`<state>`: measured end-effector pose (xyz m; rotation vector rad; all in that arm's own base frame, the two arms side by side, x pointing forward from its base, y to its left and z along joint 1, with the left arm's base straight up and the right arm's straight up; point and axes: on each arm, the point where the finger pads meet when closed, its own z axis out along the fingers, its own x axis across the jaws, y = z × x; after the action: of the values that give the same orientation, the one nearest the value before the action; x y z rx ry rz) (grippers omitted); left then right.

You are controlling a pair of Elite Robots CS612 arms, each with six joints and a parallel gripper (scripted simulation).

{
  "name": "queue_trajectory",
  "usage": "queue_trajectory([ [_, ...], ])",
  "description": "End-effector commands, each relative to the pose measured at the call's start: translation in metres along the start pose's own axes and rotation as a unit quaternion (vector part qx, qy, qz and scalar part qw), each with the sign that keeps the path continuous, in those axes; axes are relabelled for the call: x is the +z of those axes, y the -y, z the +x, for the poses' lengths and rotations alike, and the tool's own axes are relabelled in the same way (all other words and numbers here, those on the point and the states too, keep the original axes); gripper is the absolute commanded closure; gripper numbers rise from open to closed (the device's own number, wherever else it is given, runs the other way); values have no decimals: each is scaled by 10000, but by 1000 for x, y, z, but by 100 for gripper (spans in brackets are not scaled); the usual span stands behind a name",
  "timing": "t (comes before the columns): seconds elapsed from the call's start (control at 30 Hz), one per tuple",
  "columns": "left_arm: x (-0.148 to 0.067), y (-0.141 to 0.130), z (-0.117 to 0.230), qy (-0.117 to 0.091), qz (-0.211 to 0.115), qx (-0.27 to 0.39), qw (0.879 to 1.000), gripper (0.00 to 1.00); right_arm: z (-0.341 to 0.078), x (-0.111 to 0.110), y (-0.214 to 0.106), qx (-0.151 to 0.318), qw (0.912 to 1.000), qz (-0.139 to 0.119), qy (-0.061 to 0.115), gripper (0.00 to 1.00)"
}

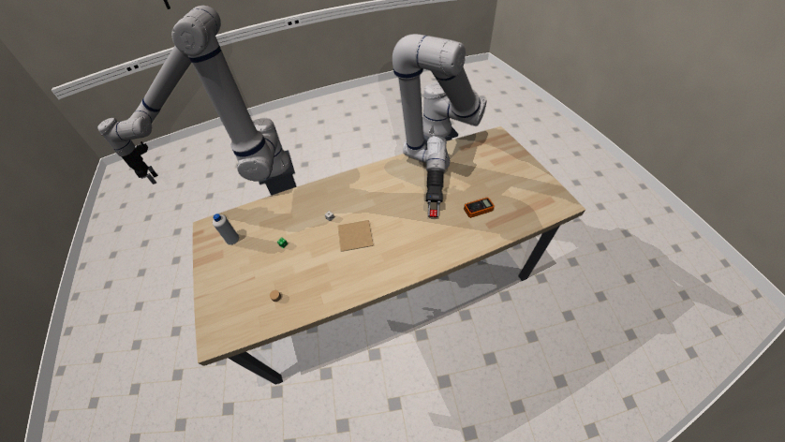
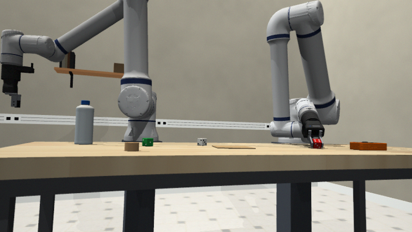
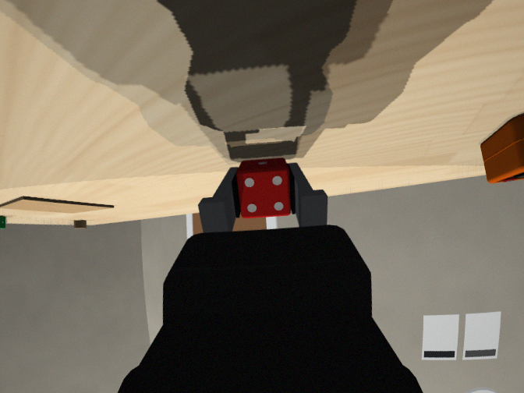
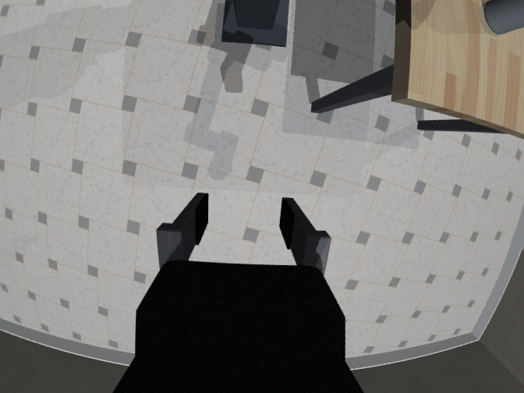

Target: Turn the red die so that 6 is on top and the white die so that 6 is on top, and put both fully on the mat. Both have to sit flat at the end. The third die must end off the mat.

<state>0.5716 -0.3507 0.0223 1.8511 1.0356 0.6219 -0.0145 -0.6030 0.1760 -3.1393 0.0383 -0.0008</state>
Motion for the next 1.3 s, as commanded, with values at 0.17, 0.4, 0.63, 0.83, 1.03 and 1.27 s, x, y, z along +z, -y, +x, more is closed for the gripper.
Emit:
queue_trajectory([
  [0.17,0,0,0,1,-5,-2,10000,43,0,-1,-1,0,10000,-10,2,0],
  [0.4,0,0,0,1,-5,-2,10000,43,0,-1,-1,0,10000,-10,2,0],
  [0.63,0,0,0,1,-5,-2,10000,43,0,-1,-1,0,10000,-10,2,0],
  [0.83,0,0,0,1,-5,-2,10000,31,0,-1,-1,0,10000,-10,2,0],
  [1.03,0,0,0,1,-5,-2,10000,19,0,-1,-1,0,10000,-10,2,0],
  [1.27,0,0,0,1,-5,-2,10000,13,0,-1,-1,0,10000,-10,2,0],
])
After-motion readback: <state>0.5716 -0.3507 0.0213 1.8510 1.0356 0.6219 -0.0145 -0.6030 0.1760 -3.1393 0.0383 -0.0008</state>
